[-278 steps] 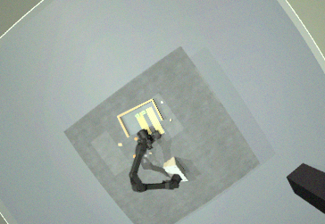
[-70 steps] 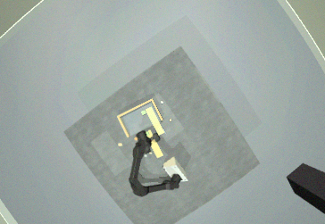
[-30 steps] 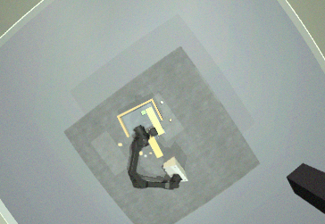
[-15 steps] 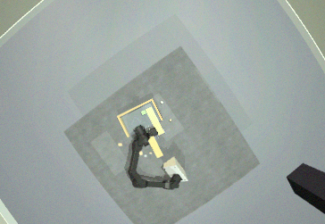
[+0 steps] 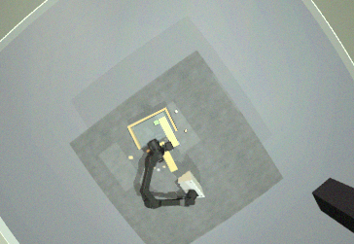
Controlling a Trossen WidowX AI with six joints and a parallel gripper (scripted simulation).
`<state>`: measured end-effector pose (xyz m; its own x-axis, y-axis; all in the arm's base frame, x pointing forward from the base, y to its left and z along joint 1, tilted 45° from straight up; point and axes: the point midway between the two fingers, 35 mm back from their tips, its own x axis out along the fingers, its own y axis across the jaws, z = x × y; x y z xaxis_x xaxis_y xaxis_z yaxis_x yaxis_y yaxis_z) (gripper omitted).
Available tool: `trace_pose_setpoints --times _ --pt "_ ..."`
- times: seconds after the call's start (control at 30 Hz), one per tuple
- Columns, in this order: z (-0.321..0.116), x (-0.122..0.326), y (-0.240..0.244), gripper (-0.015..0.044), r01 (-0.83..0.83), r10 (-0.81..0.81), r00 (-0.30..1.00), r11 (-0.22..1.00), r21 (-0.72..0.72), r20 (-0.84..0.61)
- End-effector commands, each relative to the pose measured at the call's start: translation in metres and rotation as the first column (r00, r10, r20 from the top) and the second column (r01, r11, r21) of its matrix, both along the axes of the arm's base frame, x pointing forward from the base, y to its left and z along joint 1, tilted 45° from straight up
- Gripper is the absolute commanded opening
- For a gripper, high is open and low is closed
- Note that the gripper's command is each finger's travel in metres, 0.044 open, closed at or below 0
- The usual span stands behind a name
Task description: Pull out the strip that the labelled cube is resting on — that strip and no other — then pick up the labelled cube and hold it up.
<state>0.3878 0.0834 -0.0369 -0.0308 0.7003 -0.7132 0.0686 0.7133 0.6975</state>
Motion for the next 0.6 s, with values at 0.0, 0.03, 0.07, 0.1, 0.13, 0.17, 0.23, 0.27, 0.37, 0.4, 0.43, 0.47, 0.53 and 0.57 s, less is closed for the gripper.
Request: trace_pose_setpoints --times 0.0,0.03,0.07,0.1,0.13,0.17,0.23,0.27,0.37,0.4,0.43,0.47,0.53,0.57 --pt "0.008 -0.016 -0.013 0.0 0.005 -0.005 1.0 1.0 -0.003 0.0" --pt "0.009 -0.02 -0.015 0.0 0.005 -0.005 1.0 1.0 -0.003 0.0" --pt "0.011 -0.025 -0.017 0.0 0.005 -0.005 1.0 1.0 -0.003 -0.001" --pt "0.013 -0.029 -0.019 0.0 0.005 -0.005 1.0 1.0 -0.002 -0.001" --pt "0.014 -0.033 -0.021 0.0 0.006 -0.006 1.0 1.0 -0.002 -0.002" --pt "0.016 -0.036 -0.023 0.0 0.006 -0.006 1.0 1.0 -0.002 -0.002" --pt "0.017 -0.039 -0.024 0.0 0.006 -0.006 1.0 1.0 -0.001 -0.003" --pt "0.017 -0.039 -0.024 0.0 0.006 -0.006 1.0 1.0 -0.001 -0.003" --pt "0.017 -0.042 -0.025 0.0 0.006 -0.006 1.0 1.0 -0.002 -0.003" --pt "0.017 -0.044 -0.025 0.0 0.006 -0.006 1.0 1.0 -0.002 -0.003" --pt "0.016 -0.048 -0.025 0.0 0.006 -0.006 1.0 1.0 -0.002 -0.003" --pt "0.016 -0.052 -0.026 0.0 0.006 -0.006 1.0 1.0 -0.002 -0.003" --pt "0.016 -0.059 -0.026 0.0 0.006 -0.006 1.0 1.0 -0.002 -0.004" --pt "0.016 -0.062 -0.027 0.0 0.006 -0.006 1.0 1.0 -0.002 -0.004"
